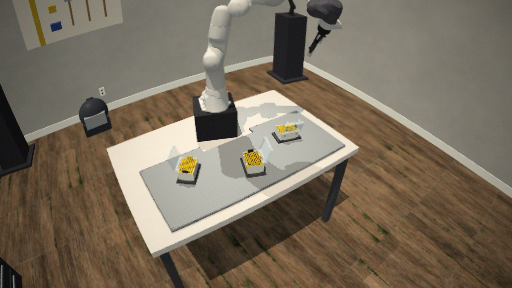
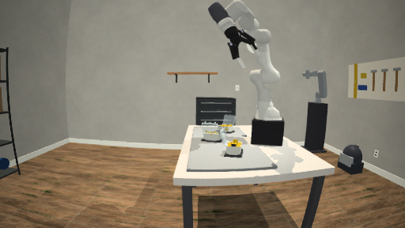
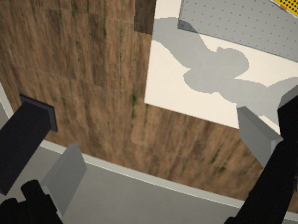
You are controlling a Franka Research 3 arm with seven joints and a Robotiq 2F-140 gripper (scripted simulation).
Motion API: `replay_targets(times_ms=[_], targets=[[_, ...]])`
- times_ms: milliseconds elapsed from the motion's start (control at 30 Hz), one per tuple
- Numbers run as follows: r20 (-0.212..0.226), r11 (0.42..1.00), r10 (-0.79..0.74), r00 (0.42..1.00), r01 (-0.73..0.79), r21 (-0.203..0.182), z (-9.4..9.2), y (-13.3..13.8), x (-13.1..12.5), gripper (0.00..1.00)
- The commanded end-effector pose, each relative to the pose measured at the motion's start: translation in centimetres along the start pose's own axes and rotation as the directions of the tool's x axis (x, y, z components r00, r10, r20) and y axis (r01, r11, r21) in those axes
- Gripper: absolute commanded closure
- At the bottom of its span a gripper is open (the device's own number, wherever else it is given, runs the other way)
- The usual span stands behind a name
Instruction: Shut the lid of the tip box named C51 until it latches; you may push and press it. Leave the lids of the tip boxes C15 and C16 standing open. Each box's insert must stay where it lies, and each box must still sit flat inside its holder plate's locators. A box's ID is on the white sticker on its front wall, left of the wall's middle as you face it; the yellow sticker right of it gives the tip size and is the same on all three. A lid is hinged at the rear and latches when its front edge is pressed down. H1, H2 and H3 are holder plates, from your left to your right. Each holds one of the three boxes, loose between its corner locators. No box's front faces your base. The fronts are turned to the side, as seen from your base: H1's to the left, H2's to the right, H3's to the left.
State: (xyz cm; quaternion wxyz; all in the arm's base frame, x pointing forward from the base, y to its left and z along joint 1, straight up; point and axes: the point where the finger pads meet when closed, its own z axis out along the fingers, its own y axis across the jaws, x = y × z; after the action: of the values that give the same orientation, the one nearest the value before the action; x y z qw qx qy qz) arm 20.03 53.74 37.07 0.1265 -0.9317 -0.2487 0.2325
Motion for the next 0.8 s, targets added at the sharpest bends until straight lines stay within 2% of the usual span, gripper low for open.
replay_targets(times_ms=[0, 33, 100, 133, 200, 267, 333, 433, 567, 667, 767], targets=[[-0.074, 0.99, 0.132, 0.988, -0.136, -0.042, 0.4, -0.8, -0.3, 0.0], [-0.097, 0.987, 0.143, 0.985, -0.149, -0.06, 0.7, -1.0, -0.7, 0.0], [-0.097, 0.987, 0.143, 0.985, -0.149, -0.06, 1.1, -1.6, -1.4, 0.0], [-0.122, 0.983, 0.154, 0.981, -0.164, -0.077, 1.4, -1.8, -1.8, 0.0], [-0.122, 0.983, 0.154, 0.981, -0.164, -0.077, 1.4, -1.8, -1.8, 0.0], [-0.172, 0.975, 0.173, 0.97, -0.194, -0.11, 1.9, -2.3, -2.4, 0.0], [-0.173, 0.975, 0.174, 0.97, -0.194, -0.111, 2.5, -2.8, -3.1, 0.0], [-0.251, 0.959, 0.197, 0.948, -0.24, -0.153, 3.5, -3.3, -4.1, 0.0], [-0.254, 0.958, 0.198, 0.947, -0.242, -0.154, 4.8, -4.0, -5.3, 0.0], [-0.335, 0.939, 0.215, 0.917, -0.289, -0.188, 6.0, -4.3, -6.1, 0.0], [-0.34, 0.938, 0.216, 0.916, -0.291, -0.19, 6.4, -4.4, -6.4, 0.0]])
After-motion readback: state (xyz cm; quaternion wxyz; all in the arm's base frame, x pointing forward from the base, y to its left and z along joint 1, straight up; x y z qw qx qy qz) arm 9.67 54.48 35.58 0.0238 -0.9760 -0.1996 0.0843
